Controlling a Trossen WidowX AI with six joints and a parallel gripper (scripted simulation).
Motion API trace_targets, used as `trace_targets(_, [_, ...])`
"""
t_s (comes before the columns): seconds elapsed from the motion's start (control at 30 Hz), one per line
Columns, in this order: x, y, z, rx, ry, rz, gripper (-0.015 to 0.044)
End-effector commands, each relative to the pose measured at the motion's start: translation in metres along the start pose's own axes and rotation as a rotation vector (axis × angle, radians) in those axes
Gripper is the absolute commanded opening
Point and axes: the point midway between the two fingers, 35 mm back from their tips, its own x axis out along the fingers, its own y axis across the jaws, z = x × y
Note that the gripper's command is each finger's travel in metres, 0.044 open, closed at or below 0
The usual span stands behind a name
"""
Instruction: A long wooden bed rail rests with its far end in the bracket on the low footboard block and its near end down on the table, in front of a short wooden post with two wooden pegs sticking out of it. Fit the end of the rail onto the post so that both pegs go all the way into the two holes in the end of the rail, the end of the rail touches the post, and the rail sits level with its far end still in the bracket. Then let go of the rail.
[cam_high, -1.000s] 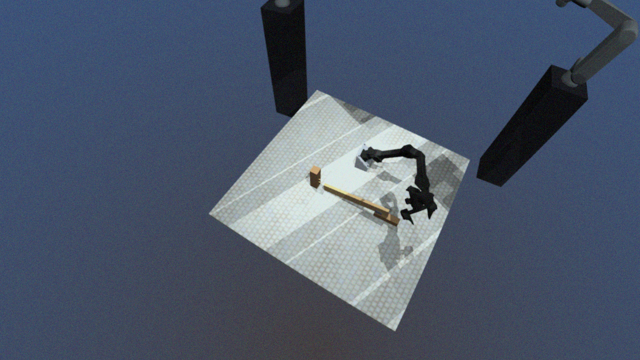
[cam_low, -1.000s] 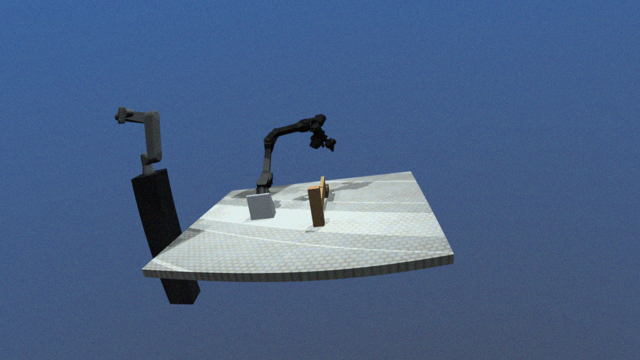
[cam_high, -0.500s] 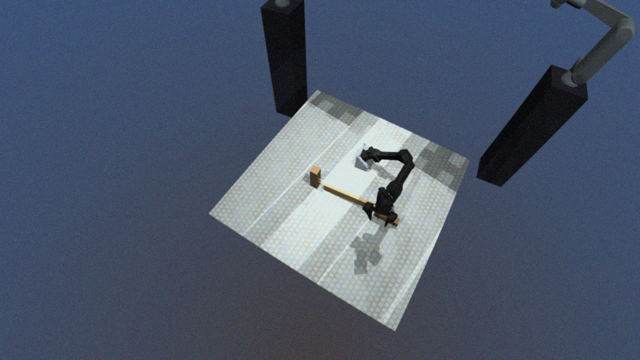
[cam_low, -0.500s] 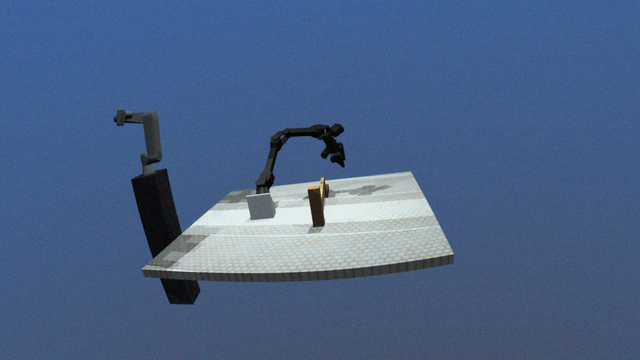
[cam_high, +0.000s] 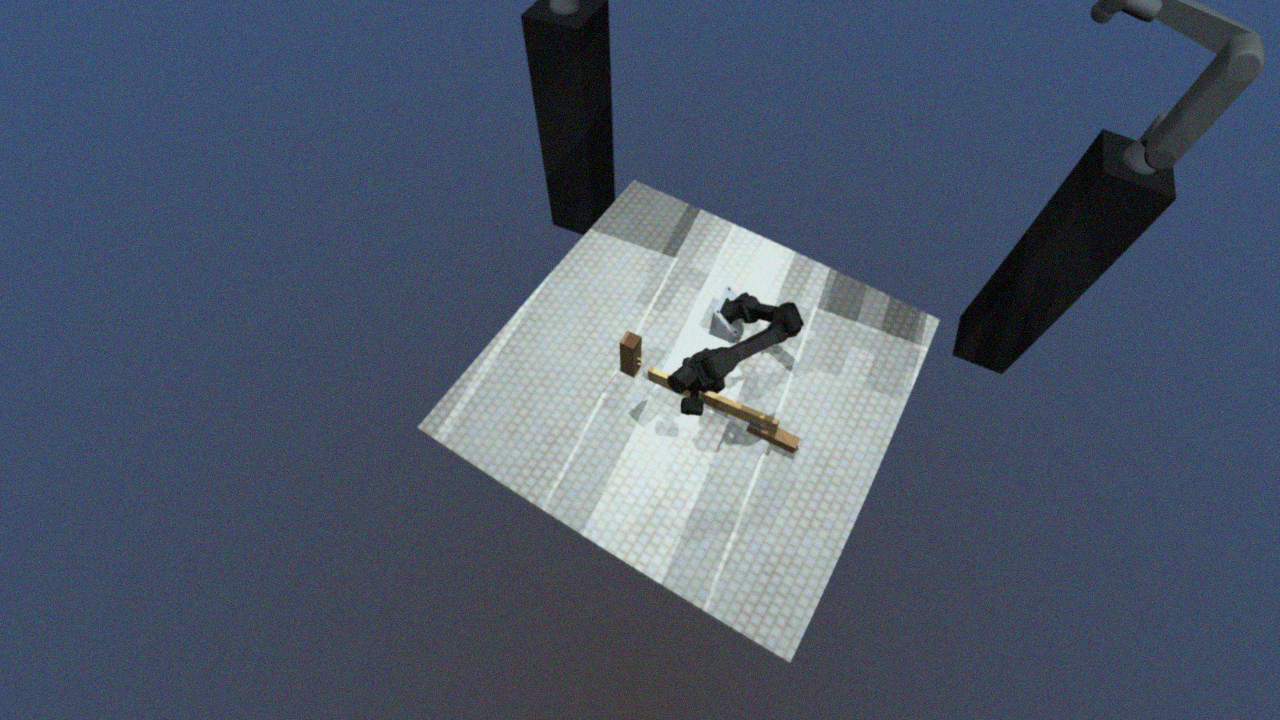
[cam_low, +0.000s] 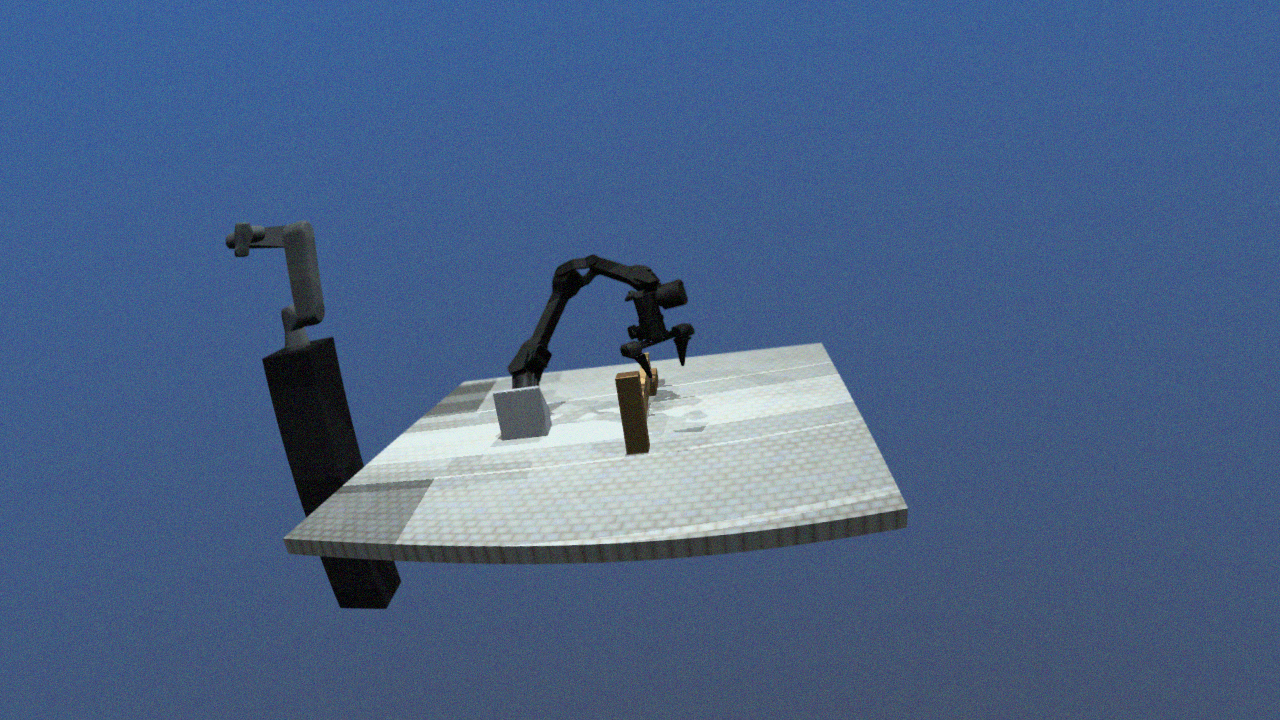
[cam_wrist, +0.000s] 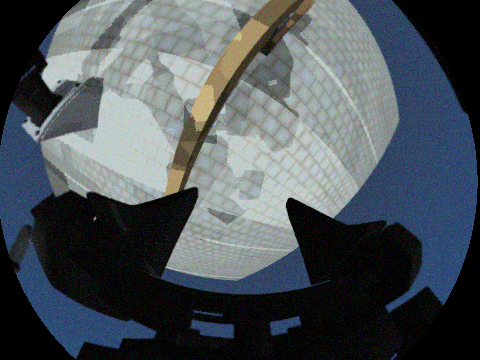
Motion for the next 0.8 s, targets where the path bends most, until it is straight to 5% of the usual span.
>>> trace_targets(0.0, [0.008, 0.05, -0.02, 0.248, -0.035, 0.085, 0.044])
trace_targets(0.13, [0.013, 0.087, -0.026, 0.422, -0.07, 0.147, 0.044])
trace_targets(0.77, [0.037, 0.09, -0.024, 0.426, -0.069, 0.149, 0.044])
